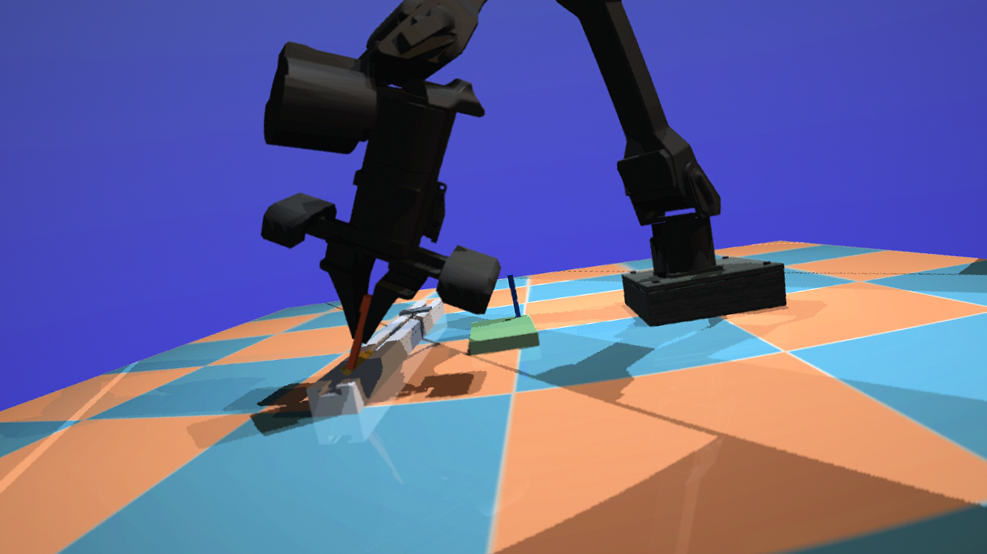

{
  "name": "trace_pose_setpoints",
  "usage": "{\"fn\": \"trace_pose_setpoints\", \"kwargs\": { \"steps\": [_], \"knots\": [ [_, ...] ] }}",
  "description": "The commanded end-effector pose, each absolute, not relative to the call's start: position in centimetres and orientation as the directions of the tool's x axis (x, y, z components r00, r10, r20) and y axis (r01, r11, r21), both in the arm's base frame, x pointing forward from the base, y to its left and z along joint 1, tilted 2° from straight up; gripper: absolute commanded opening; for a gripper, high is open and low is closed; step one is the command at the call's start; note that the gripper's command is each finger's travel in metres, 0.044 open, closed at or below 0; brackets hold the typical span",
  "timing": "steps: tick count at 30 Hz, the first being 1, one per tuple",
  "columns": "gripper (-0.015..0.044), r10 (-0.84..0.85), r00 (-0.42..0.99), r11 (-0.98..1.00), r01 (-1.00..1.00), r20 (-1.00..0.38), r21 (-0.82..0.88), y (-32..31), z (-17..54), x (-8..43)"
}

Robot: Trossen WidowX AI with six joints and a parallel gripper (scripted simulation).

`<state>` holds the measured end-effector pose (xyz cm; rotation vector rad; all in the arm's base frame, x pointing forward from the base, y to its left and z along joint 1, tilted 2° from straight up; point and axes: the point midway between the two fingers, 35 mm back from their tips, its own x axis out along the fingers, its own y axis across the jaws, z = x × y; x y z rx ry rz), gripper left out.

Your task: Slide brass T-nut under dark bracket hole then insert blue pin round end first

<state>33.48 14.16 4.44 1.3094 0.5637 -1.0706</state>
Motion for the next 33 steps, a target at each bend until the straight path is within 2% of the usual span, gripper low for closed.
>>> {"fn": "trace_pose_setpoints", "kwargs": {
  "steps": [1,33],
  "knots": [
    [-0.0150,-0.301,0.436,-0.087,0.873,-0.848,0.479,14.29,4.63,33.68],
    [-0.0150,-0.295,0.372,-0.090,0.906,-0.880,0.413,14.24,4.81,34.06]
  ]
}}
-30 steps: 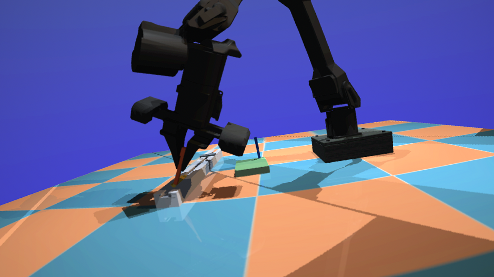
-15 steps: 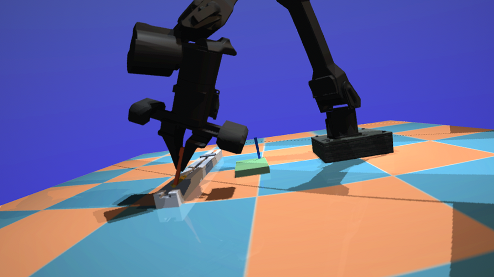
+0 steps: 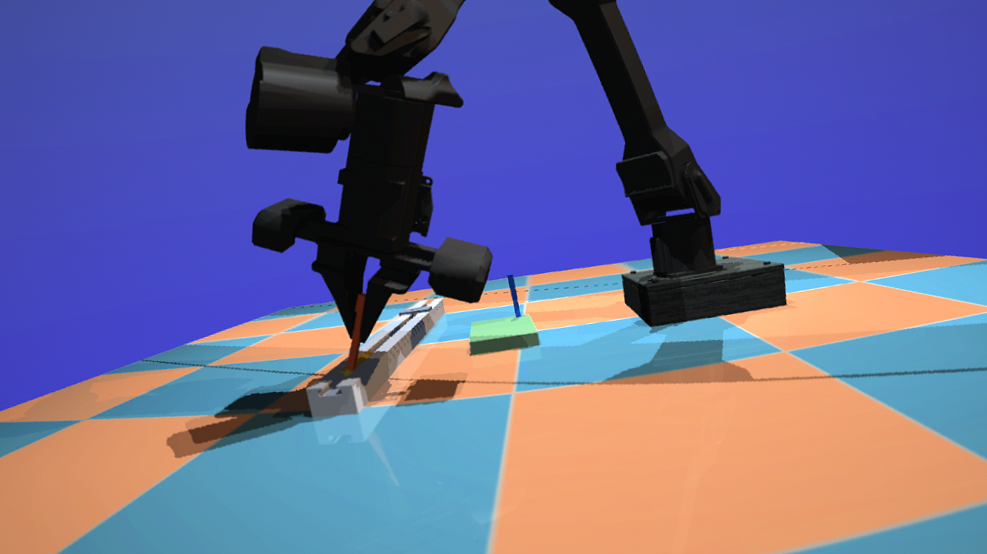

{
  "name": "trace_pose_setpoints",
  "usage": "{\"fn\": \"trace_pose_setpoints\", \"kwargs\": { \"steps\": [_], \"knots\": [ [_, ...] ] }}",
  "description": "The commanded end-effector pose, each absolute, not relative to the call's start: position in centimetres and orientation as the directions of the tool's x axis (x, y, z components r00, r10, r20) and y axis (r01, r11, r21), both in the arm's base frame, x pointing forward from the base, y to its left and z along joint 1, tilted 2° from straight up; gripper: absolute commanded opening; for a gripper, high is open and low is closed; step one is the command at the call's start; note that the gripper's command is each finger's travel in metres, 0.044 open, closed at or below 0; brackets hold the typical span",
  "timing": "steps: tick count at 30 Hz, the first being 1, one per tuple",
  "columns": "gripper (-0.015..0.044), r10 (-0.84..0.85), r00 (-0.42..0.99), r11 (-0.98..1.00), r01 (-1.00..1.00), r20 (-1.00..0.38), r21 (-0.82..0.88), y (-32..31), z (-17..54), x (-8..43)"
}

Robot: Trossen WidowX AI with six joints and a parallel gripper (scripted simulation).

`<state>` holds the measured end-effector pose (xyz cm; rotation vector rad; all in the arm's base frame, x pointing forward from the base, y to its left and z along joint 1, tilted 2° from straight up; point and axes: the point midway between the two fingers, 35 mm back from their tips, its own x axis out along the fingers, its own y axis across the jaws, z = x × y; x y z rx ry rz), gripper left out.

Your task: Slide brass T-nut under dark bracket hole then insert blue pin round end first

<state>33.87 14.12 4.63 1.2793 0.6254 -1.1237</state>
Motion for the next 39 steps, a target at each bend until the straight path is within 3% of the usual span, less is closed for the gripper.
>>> {"fn": "trace_pose_setpoints", "kwargs": {
  "steps": [1,39],
  "knots": [
    [-0.0150,-0.294,0.370,-0.090,0.907,-0.881,0.411,14.24,4.81,34.07],
    [-0.0150,-0.287,0.299,-0.094,0.937,-0.910,0.338,14.18,4.97,34.49]
  ]
}}
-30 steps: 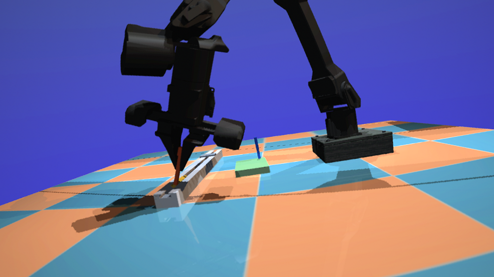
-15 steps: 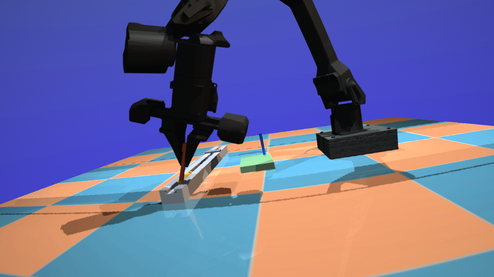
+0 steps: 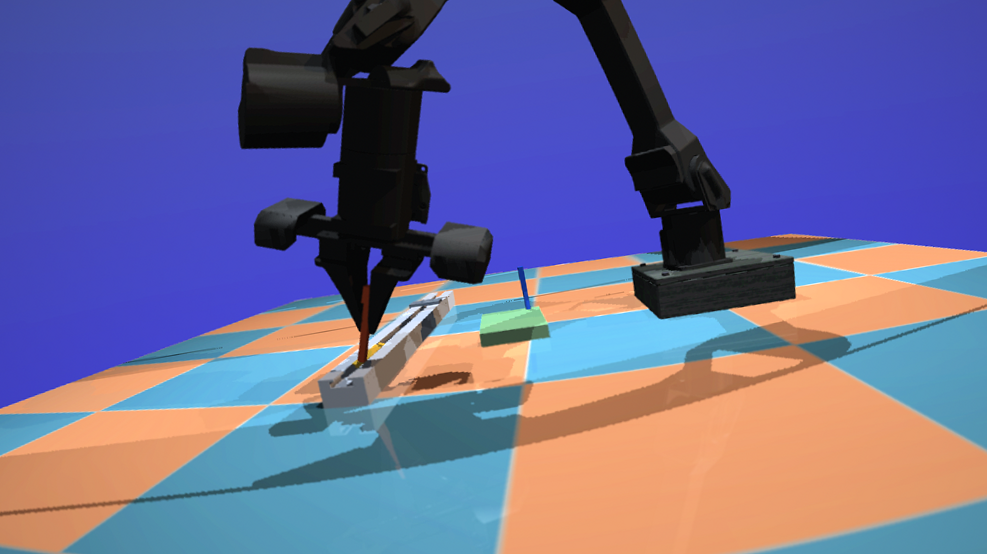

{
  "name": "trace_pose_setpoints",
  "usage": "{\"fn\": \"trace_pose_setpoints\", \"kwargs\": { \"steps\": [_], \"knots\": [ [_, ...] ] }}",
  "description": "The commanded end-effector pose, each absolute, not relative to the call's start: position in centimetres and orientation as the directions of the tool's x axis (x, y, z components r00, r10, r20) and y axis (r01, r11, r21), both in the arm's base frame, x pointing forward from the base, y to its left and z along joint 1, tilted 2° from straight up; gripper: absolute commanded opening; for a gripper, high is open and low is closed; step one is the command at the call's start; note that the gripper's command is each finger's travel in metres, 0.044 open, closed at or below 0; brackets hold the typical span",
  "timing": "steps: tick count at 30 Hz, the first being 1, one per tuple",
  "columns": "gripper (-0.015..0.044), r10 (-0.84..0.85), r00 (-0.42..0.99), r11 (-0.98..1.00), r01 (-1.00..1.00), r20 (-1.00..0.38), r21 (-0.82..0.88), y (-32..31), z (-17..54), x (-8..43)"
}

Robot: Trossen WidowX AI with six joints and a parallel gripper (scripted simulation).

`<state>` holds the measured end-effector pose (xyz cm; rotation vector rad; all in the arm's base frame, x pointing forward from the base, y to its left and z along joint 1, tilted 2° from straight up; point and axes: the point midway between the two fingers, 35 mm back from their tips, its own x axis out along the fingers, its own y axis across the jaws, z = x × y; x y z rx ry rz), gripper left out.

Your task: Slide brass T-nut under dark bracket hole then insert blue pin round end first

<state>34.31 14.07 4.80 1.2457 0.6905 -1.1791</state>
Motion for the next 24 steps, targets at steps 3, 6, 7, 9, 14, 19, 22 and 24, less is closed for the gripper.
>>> {"fn": "trace_pose_setpoints", "kwargs": {
  "steps": [3,6,7,9,14,19,22,24],
  "knots": [
    [-0.0150,-0.287,0.293,-0.094,0.939,-0.912,0.332,14.18,4.99,34.53],
    [-0.0150,-0.286,0.287,-0.094,0.941,-0.914,0.325,14.17,5.00,34.57],
    [-0.0150,-0.286,0.286,-0.094,0.942,-0.915,0.323,14.17,5.00,34.58],
    [-0.0150,-0.286,0.282,-0.094,0.943,-0.916,0.319,14.17,5.01,34.61],
    [-0.0150,-0.285,0.272,-0.095,0.946,-0.919,0.309,14.16,5.03,34.67],
    [-0.0150,-0.284,0.262,-0.095,0.949,-0.922,0.299,14.15,5.04,34.73],
    [-0.0150,-0.283,0.257,-0.095,0.951,-0.924,0.293,14.14,5.05,34.77],
    [-0.0150,-0.283,0.253,-0.095,0.952,-0.925,0.289,14.14,5.06,34.79]
  ]
}}
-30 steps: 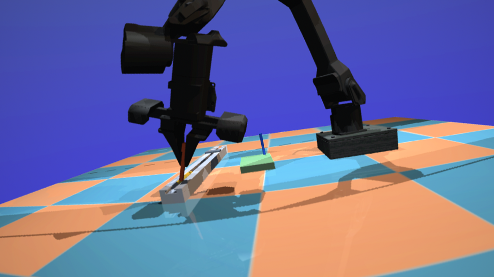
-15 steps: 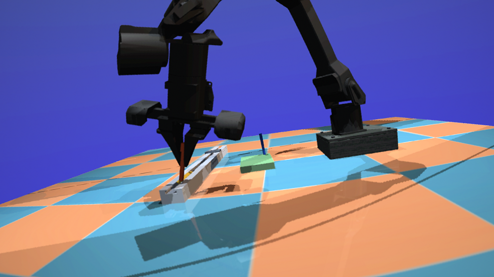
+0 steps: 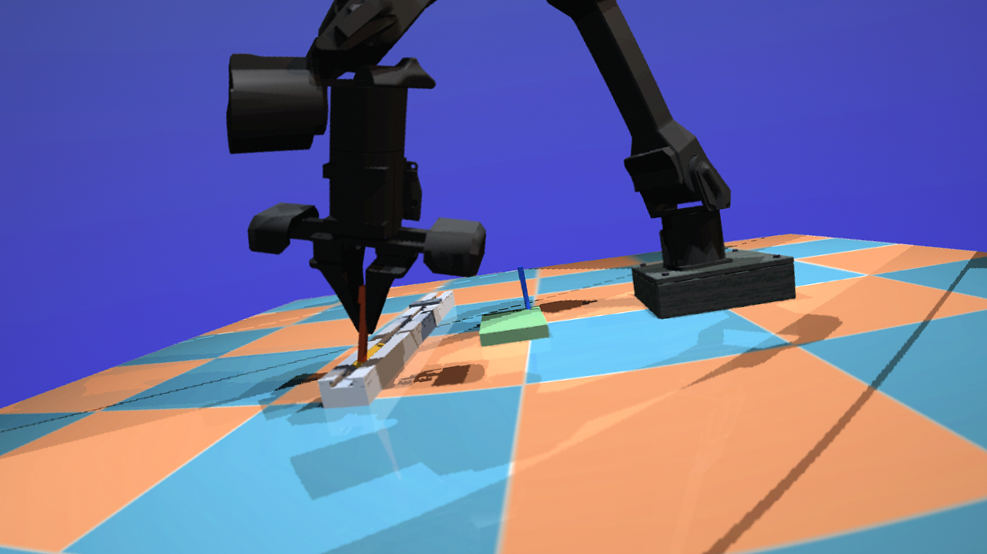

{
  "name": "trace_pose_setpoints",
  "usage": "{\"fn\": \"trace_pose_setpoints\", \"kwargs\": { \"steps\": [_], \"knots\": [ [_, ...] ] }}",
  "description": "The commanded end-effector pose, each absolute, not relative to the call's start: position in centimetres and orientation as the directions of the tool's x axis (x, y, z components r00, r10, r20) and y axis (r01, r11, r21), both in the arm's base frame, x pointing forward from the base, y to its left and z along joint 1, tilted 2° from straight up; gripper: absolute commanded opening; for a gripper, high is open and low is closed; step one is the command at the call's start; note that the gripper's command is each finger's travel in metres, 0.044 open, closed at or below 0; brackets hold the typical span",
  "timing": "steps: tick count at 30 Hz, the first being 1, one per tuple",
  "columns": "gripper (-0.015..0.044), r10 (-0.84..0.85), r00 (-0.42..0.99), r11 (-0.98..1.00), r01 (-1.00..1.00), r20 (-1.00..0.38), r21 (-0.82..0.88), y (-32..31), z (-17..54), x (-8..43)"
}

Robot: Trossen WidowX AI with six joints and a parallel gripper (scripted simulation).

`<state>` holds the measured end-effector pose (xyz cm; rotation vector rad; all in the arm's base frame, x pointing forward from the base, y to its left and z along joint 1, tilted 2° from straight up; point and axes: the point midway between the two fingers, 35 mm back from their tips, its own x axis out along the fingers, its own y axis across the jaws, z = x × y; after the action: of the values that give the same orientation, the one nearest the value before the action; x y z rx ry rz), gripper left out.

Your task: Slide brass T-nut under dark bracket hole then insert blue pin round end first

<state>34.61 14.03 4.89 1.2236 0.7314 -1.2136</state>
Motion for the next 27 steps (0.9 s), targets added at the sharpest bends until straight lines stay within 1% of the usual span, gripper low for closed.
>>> {"fn": "trace_pose_setpoints", "kwargs": {
  "steps": [1,27],
  "knots": [
    [-0.0150,-0.283,0.251,-0.095,0.953,-0.926,0.287,14.14,5.06,34.80],
    [-0.0150,-0.278,0.201,-0.097,0.967,-0.939,0.236,14.10,5.13,35.12]
  ]
}}
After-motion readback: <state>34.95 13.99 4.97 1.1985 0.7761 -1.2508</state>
